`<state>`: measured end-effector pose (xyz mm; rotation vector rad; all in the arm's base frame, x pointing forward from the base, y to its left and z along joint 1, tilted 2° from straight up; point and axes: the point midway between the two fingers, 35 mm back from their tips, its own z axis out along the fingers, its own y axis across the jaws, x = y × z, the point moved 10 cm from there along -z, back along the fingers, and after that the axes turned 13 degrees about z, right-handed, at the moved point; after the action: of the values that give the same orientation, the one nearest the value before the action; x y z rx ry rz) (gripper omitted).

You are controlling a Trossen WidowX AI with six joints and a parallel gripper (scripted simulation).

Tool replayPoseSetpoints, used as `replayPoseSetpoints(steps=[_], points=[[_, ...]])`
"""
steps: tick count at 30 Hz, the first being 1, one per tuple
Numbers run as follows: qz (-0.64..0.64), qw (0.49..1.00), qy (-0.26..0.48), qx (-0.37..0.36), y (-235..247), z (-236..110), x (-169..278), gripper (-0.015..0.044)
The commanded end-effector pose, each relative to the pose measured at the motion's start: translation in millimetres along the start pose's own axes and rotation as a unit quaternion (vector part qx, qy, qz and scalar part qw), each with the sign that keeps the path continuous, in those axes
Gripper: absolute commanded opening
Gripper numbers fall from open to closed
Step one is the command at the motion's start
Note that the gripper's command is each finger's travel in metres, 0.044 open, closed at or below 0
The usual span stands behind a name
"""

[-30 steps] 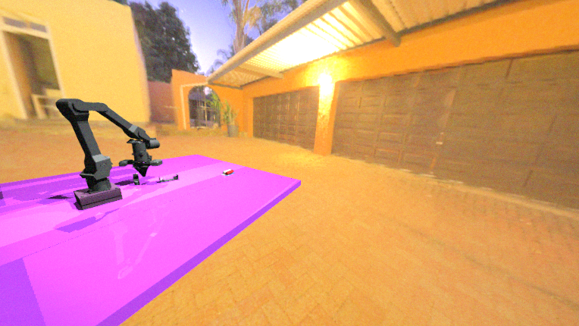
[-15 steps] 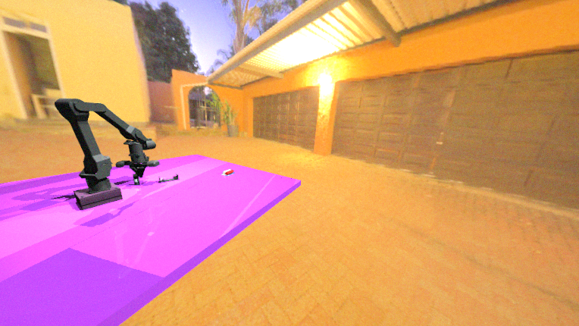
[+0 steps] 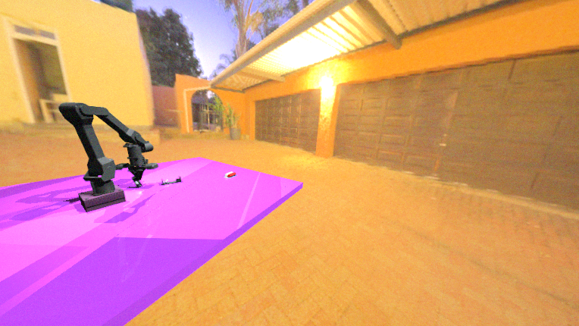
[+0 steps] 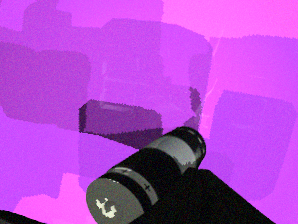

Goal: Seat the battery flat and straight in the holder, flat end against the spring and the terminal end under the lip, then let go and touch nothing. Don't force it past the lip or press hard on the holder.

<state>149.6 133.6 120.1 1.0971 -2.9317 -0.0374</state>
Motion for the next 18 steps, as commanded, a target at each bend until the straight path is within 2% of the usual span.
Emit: replayPoseSetpoints(steps=[1, 13, 18], points=[[0.001, 1.000, -0.001, -0.002, 6, -1, 3, 0.0000], [0.000, 1.000, 0.000, -0.001, 18, -1, 6, 0.0000], [0.000, 1.000, 0.000, -0.002, 21, -36, 3, 0.0000]])
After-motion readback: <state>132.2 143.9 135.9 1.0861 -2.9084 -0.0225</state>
